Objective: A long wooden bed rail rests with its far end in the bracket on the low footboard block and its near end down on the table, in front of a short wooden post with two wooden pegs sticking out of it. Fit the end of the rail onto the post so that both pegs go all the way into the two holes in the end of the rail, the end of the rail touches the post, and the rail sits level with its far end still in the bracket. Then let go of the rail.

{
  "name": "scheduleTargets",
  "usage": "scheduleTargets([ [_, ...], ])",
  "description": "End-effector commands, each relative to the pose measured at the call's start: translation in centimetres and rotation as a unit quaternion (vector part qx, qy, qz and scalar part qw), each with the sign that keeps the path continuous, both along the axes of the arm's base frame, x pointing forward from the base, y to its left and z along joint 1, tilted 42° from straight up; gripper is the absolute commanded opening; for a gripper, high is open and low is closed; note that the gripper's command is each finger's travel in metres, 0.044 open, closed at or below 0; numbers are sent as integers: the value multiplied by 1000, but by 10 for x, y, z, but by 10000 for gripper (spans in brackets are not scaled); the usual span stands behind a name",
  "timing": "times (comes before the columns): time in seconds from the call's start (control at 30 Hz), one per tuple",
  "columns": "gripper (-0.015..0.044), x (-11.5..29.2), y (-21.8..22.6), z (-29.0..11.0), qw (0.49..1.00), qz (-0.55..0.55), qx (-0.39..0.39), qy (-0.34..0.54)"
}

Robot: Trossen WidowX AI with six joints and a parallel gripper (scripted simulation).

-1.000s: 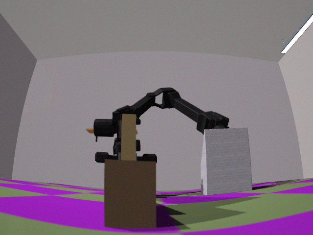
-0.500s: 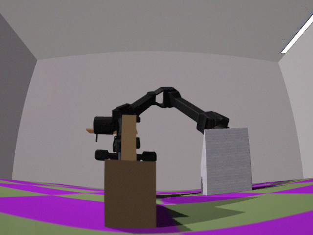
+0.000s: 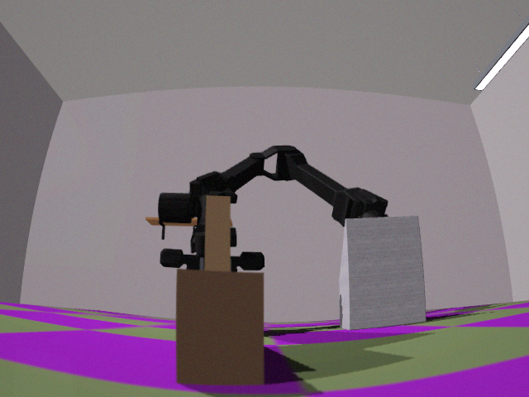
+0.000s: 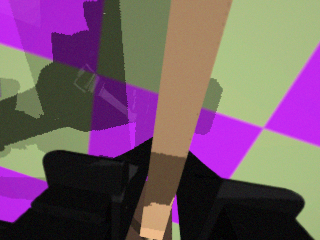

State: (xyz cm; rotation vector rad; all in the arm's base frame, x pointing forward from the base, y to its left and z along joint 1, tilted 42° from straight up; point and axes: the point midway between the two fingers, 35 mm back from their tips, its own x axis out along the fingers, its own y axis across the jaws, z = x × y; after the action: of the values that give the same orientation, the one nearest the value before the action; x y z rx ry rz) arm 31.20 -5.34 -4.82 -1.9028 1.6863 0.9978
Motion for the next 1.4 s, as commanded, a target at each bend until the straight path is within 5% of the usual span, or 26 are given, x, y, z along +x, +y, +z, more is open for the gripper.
scheduleTargets([
  [0.0,0,4,6,4,1000,4,6,-6],
  [1.37,0,3,20,19,1000,4,7,-6],
])
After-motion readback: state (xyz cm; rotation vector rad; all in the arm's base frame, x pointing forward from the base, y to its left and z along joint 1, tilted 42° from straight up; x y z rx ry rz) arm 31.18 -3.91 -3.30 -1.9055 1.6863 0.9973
